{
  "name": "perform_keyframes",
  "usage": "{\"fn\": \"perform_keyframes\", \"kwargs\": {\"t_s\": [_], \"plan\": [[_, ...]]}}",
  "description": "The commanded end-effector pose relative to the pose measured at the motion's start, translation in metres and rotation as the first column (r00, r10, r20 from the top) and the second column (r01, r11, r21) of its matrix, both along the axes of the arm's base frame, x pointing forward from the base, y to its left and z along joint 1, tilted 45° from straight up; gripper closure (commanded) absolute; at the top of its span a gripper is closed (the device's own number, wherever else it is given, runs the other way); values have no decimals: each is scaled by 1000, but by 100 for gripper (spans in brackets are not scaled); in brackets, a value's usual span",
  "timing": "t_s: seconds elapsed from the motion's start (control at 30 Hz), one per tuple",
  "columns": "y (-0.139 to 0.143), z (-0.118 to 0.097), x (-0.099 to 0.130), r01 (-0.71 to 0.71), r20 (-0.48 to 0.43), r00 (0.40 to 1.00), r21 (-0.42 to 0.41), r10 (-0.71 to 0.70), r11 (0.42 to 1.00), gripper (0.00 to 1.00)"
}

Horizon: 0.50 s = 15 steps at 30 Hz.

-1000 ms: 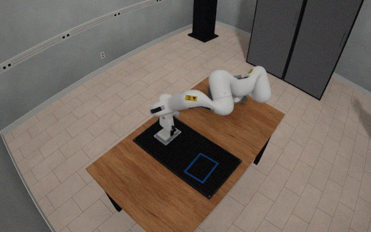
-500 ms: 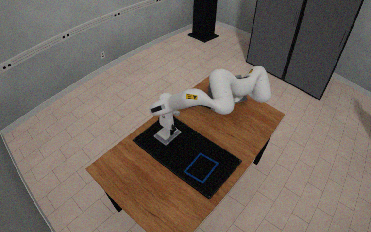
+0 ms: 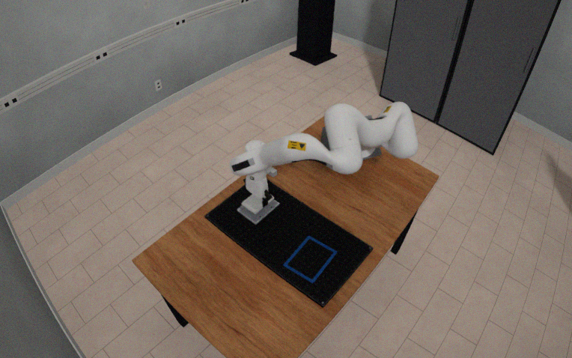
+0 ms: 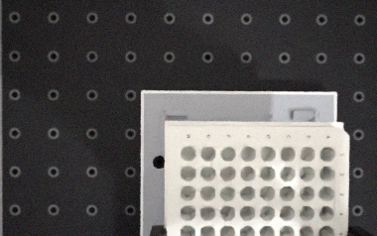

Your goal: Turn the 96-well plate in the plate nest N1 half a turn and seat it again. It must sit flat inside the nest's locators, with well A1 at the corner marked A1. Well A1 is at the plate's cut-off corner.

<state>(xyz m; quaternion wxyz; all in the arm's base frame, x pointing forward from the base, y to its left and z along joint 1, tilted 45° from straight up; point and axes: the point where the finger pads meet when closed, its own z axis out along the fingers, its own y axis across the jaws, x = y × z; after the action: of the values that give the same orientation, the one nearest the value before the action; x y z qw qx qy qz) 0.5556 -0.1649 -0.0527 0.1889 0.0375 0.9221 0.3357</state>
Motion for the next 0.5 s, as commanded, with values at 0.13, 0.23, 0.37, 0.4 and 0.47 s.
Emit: {"fn": "perform_keyframes", "kwargs": {"t_s": [0.13, 0.23, 0.37, 0.4, 0.47], "plan": [[-8, 8, -4, 1, 1, 1000, -1, -1, 1000, 100], [-11, 12, -6, 1, 1, 1000, -1, -1, 1000, 100], [-15, 17, -8, 1, 1, 1000, -1, -1, 1000, 100], [-16, 18, -9, 1, 1, 1000, -1, -1, 1000, 100], [-16, 18, -9, 1, 1, 1000, -1, -1, 1000, 100]]}}
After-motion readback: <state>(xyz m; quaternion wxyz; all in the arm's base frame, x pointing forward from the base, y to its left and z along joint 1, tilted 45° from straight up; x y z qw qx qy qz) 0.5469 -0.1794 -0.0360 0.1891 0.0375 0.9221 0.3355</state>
